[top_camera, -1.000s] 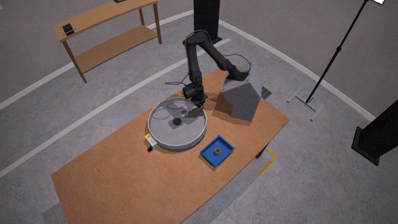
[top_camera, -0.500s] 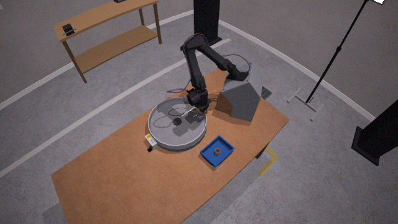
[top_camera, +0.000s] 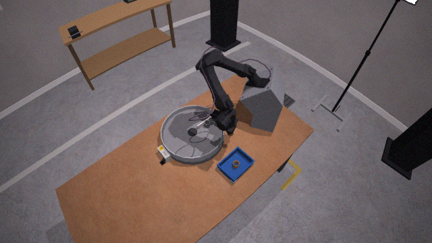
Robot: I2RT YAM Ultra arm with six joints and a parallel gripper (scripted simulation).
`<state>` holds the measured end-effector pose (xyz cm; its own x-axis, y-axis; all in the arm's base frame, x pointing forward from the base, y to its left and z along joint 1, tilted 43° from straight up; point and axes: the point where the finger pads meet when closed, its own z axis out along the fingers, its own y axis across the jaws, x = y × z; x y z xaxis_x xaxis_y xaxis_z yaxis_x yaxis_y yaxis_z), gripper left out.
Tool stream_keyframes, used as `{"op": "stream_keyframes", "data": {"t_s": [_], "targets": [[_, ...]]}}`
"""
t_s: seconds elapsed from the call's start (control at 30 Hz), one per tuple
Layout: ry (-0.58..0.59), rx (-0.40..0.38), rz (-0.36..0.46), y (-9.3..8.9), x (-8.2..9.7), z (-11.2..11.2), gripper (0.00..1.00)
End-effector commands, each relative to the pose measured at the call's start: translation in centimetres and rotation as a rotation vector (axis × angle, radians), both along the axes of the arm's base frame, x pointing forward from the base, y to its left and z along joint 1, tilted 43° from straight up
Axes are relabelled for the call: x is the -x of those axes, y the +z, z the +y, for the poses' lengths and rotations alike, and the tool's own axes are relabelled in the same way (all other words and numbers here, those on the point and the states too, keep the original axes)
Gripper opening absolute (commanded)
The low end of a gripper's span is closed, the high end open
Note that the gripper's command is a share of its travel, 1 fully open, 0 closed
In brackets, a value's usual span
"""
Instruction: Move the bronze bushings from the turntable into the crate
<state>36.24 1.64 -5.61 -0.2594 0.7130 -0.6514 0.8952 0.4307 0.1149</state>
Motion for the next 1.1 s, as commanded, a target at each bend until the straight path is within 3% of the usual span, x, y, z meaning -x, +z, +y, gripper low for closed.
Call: {"op": "stream_keyframes", "data": {"t_s": [0.0,0.4,0.97,1.03,1.07], "targets": [[0.039,0.048,0.021,-0.4,-1.0,2.4,0.00],[0.212,0.131,0.149,-4.8,-3.2,9.6,0.00],[0.300,0.173,0.213,-7.1,-4.3,13.4,0.00],[0.300,0.173,0.213,-7.1,-4.3,13.4,0.00],[0.298,0.159,0.187,-6.0,-4.9,13.9,0.00]]}}
